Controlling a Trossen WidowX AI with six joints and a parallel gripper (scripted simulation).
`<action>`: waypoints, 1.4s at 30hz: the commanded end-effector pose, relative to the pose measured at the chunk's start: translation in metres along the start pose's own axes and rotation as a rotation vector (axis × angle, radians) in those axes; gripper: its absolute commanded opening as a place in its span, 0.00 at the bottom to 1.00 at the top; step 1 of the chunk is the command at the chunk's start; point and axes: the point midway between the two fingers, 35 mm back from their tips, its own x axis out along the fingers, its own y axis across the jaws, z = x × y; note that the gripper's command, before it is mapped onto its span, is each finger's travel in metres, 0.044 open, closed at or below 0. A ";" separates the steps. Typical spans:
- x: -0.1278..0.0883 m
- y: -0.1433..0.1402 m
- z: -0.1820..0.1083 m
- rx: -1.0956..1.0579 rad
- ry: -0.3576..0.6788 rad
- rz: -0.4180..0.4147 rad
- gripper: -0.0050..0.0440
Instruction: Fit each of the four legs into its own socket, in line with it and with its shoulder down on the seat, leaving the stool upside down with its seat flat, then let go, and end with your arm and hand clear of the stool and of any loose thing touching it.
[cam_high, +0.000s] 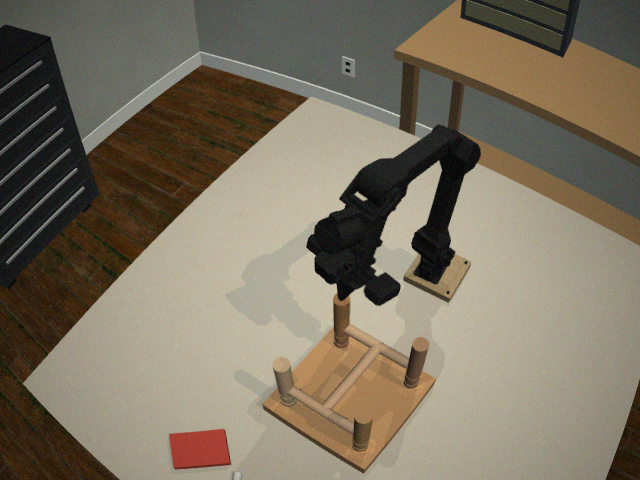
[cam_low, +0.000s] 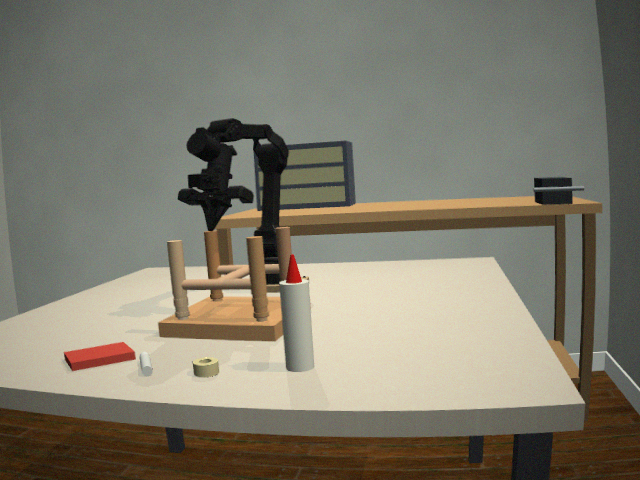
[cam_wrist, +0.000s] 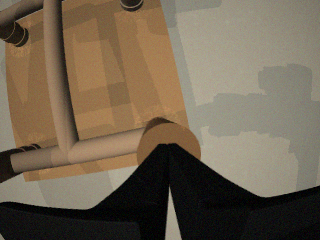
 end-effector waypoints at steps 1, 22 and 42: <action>0.023 0.003 -0.011 0.000 0.077 0.011 0.10; 0.005 0.002 -0.003 0.000 0.049 0.007 0.10; -0.023 0.000 0.008 0.000 0.007 0.000 0.10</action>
